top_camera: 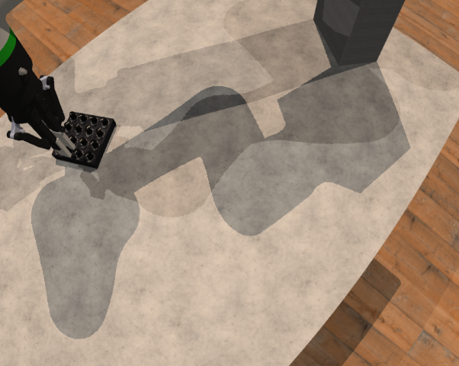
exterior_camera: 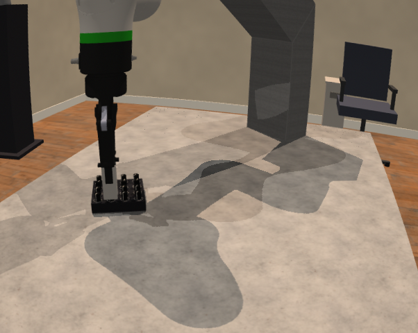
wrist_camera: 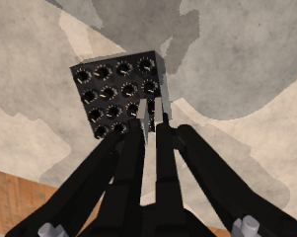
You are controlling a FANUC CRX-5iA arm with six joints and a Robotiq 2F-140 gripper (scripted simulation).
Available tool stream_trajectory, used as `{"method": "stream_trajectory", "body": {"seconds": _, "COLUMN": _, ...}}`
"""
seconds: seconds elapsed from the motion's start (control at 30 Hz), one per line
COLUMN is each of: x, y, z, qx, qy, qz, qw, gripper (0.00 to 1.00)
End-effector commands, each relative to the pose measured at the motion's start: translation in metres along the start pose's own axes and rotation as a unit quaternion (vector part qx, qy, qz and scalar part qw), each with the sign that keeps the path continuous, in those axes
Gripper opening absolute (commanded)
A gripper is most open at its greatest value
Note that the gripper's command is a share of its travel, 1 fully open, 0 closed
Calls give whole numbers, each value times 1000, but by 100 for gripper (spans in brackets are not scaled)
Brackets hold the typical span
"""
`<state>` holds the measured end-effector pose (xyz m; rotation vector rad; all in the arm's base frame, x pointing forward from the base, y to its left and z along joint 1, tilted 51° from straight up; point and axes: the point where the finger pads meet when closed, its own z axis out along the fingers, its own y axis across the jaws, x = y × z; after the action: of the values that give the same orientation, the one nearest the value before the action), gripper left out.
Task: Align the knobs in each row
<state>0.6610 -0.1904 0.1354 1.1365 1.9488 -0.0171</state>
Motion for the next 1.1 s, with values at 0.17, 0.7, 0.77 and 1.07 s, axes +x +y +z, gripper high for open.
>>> {"method": "stream_trajectory", "body": {"seconds": 0.17, "x": 0, "y": 0, "z": 0, "qx": 0, "qy": 0, "qz": 0, "qw": 1000, "gripper": 5}}
{"method": "stream_trajectory", "body": {"seconds": 0.7, "x": 0, "y": 0, "z": 0, "qx": 0, "qy": 0, "qz": 0, "qw": 1000, "gripper": 12}}
{"method": "stream_trajectory", "body": {"seconds": 0.77, "x": 0, "y": 0, "z": 0, "qx": 0, "qy": 0, "qz": 0, "qw": 1000, "gripper": 12}}
{"method": "stream_trajectory", "body": {"seconds": 1.07, "x": 0, "y": 0, "z": 0, "qx": 0, "qy": 0, "qz": 0, "qw": 1000, "gripper": 12}}
